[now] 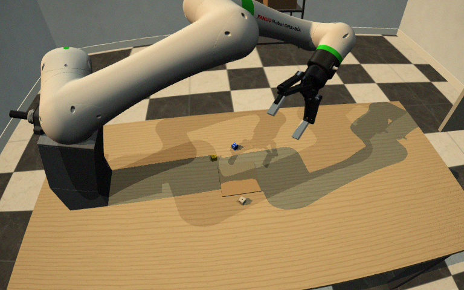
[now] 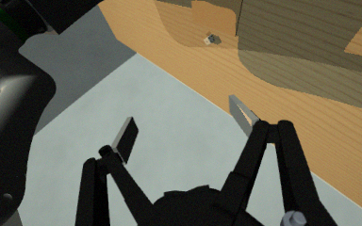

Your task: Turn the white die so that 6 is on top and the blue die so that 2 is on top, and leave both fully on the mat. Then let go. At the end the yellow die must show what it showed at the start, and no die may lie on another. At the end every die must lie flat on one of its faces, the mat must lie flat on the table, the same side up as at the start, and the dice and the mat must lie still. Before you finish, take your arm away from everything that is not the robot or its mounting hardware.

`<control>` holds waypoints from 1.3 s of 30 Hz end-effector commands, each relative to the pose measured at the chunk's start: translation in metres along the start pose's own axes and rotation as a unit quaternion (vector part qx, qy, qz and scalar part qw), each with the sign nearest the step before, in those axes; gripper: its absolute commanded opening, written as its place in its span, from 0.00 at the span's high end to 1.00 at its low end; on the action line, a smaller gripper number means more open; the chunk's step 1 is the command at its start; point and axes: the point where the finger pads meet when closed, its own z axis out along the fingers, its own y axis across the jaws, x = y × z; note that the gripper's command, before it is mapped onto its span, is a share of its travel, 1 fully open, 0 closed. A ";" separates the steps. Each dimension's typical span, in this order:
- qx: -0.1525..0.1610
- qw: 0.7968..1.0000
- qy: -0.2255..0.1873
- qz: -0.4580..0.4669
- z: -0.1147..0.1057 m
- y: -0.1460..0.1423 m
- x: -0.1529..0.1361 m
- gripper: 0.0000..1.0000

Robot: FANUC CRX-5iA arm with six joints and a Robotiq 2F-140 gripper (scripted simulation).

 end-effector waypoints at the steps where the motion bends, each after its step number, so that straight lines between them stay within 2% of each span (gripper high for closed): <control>1: 0.000 1.000 0.000 0.000 0.000 0.000 0.000 0.00; 20: -0.004 1.000 0.002 0.003 0.001 0.001 -0.001 0.00; 23: -0.023 0.999 0.013 0.017 0.011 0.009 -0.004 0.00; 27: -0.082 0.993 0.055 0.068 0.040 0.029 -0.009 0.00; 28: -0.082 0.993 0.055 0.068 0.040 0.029 -0.009 0.00; 29: -0.101 0.988 0.072 0.087 0.050 0.033 -0.009 0.00; 31: -0.101 0.988 0.072 0.087 0.050 0.033 -0.009 0.00; 32: -0.120 0.982 0.091 0.109 0.060 0.038 -0.008 0.00; 34: -0.120 0.982 0.091 0.109 0.060 0.038 -0.008 0.00; 35: -0.140 0.975 0.113 0.134 0.071 0.041 -0.006 0.00; 37: -0.140 0.975 0.113 0.134 0.071 0.041 -0.006 0.00; 38: -0.159 0.964 0.137 0.161 0.082 0.043 -0.004 0.00; 39: -0.159 0.964 0.137 0.161 0.082 0.043 -0.004 0.00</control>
